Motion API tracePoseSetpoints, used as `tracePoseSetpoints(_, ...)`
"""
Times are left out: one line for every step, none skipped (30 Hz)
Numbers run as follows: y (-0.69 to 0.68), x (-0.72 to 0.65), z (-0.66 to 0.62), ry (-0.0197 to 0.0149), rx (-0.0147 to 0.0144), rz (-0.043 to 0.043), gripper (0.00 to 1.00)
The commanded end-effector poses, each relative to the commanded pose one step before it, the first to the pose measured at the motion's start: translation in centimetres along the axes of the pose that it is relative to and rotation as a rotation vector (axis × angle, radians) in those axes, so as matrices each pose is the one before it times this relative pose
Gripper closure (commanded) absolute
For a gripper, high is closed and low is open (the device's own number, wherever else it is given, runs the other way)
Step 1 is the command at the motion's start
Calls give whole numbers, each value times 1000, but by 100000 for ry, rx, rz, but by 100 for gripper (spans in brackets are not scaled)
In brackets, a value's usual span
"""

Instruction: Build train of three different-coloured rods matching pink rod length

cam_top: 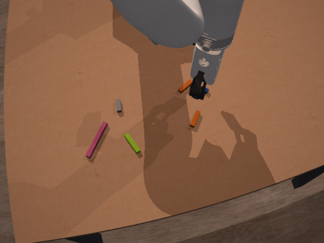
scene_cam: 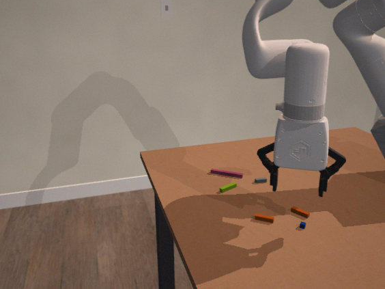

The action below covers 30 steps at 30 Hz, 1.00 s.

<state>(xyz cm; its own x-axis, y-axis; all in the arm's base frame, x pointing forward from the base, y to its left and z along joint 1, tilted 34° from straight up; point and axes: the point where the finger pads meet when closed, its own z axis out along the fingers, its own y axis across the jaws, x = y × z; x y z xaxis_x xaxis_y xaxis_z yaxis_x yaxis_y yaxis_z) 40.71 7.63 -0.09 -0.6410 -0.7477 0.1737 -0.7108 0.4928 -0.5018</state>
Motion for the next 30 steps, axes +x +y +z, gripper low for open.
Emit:
tracePoseSetpoints(1001, -657, -137, -936, 3177, 13239, 0)
tracePoseSetpoints(190, -58, -16, -14, 103, 2004, 0)
tracePoseSetpoints(165, -46, -14, -15, 91, 1734, 0)
tracePoseSetpoints(141, -36, -12, -15, 78, 1474, 0)
tracePoseSetpoints(118, -28, -10, -14, 65, 1226, 0)
tracePoseSetpoints(0, 0, 0, 0, 0, 0, 0)
tracePoseSetpoints(0, 0, 0, 0, 0, 0, 0)
tracePoseSetpoints(96, -21, -8, -12, 53, 993, 0)
tracePoseSetpoints(75, -16, -7, -10, 42, 777, 0)
tracePoseSetpoints(56, -11, -5, -8, 31, 582, 0)
tracePoseSetpoints(40, -8, -4, -6, 22, 409, 0)
tracePoseSetpoints(25, -5, -2, -4, 14, 263, 0)
tracePoseSetpoints(14, -3, -1, -2, 8, 147, 0)
tracePoseSetpoints(6, -1, -1, -1, 3, 63, 0)
tracePoseSetpoints(1, 0, 0, 0, 1, 15, 0)
tracePoseSetpoints(0, 0, 0, 0, 0, 1, 0)
tracePoseSetpoints(0, 0, 0, 0, 0, 0, 76)
tracePoseSetpoints(0, 0, 0, 0, 0, 0, 76)
tracePoseSetpoints(0, 0, 0, 0, 0, 0, 76)
tracePoseSetpoints(0, 0, 0, 0, 0, 0, 76)
tracePoseSetpoints(0, 0, 0, 0, 0, 0, 76)
tracePoseSetpoints(0, 0, 0, 0, 0, 0, 76)
tracePoseSetpoints(0, 0, 0, 0, 0, 0, 76)
tracePoseSetpoints(0, 0, 0, 0, 0, 0, 76)
tracePoseSetpoints(0, 0, 0, 0, 0, 0, 76)
tracePoseSetpoints(0, 0, 0, 0, 0, 0, 76)
tracePoseSetpoints(0, 0, 0, 0, 0, 0, 76)
tracePoseSetpoints(0, 0, 0, 0, 0, 0, 76)
tracePoseSetpoints(0, 0, 0, 0, 0, 0, 76)
tracePoseSetpoints(0, 0, 0, 0, 0, 0, 76)
